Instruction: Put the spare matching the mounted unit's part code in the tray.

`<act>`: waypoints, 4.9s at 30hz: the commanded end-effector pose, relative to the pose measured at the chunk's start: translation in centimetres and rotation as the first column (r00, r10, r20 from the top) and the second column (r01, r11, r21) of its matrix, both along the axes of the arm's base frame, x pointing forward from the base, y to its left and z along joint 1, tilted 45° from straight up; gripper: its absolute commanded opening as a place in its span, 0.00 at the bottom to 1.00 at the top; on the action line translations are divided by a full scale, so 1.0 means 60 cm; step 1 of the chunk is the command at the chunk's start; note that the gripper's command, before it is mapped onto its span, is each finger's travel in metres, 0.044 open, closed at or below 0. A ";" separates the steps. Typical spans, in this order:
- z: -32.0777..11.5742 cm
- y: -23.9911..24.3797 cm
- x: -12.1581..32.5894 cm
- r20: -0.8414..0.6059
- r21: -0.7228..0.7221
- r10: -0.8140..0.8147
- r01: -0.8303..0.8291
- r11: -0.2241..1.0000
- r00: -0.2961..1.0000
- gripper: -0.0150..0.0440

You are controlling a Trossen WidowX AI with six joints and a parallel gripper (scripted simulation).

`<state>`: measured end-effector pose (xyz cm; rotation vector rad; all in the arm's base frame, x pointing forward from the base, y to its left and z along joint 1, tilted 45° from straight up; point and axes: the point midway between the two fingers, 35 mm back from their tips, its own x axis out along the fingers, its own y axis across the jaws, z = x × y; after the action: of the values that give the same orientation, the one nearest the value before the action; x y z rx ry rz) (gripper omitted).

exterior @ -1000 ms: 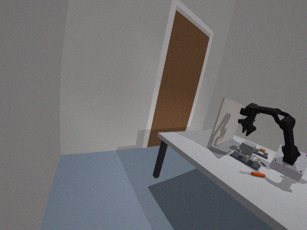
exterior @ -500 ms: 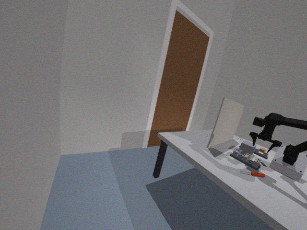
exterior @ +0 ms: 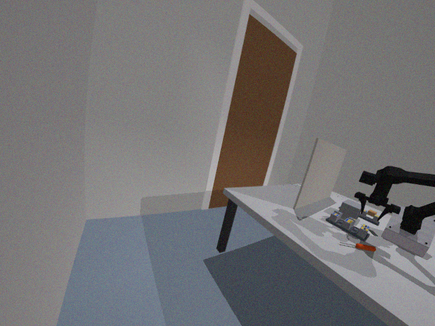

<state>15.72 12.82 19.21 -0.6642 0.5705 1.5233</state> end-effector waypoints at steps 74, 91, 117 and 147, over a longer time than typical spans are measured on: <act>-0.113 0.124 -0.011 0.008 0.011 0.007 -0.007 1.000 1.000 0.58; -0.113 0.124 -0.011 0.008 0.011 0.007 -0.007 1.000 1.000 0.25; -0.022 0.030 -0.008 0.004 0.002 0.003 -0.003 1.000 1.000 0.25; 0.026 -0.055 0.024 -0.046 -0.047 -0.072 0.070 0.996 0.996 0.25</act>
<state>16.07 10.33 21.06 -0.6626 0.6012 1.4999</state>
